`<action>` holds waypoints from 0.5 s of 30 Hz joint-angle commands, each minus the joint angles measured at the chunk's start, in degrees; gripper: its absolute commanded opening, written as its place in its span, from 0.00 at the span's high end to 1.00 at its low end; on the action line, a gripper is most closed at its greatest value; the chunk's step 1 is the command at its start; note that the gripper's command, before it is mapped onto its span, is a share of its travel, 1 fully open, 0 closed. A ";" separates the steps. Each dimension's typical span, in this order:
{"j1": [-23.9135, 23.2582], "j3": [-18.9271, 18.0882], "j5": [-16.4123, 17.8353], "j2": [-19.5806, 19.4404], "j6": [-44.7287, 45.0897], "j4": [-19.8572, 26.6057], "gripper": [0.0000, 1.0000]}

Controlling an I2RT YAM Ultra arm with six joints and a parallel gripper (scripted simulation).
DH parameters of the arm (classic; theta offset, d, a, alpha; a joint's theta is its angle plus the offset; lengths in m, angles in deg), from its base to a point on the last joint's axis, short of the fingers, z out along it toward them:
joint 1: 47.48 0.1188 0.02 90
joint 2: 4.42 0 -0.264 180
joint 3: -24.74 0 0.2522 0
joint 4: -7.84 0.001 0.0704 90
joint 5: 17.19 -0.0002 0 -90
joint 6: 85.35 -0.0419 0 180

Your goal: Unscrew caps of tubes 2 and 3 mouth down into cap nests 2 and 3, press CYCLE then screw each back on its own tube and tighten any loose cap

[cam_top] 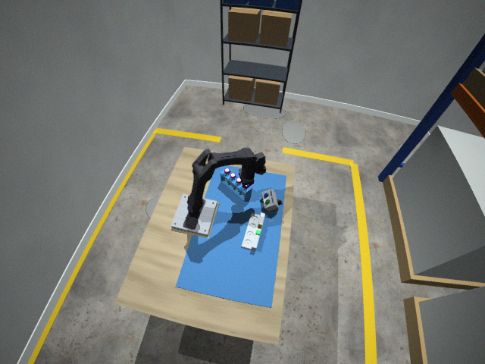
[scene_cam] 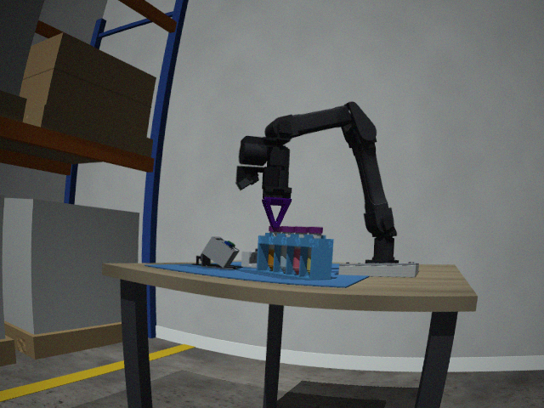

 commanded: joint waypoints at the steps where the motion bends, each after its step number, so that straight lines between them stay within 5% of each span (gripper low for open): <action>1: 0.19 -2.71 0.04 0.86 -0.31 2.54 0.51; 15: 0.44 -8.17 0.04 0.93 -0.55 8.09 0.51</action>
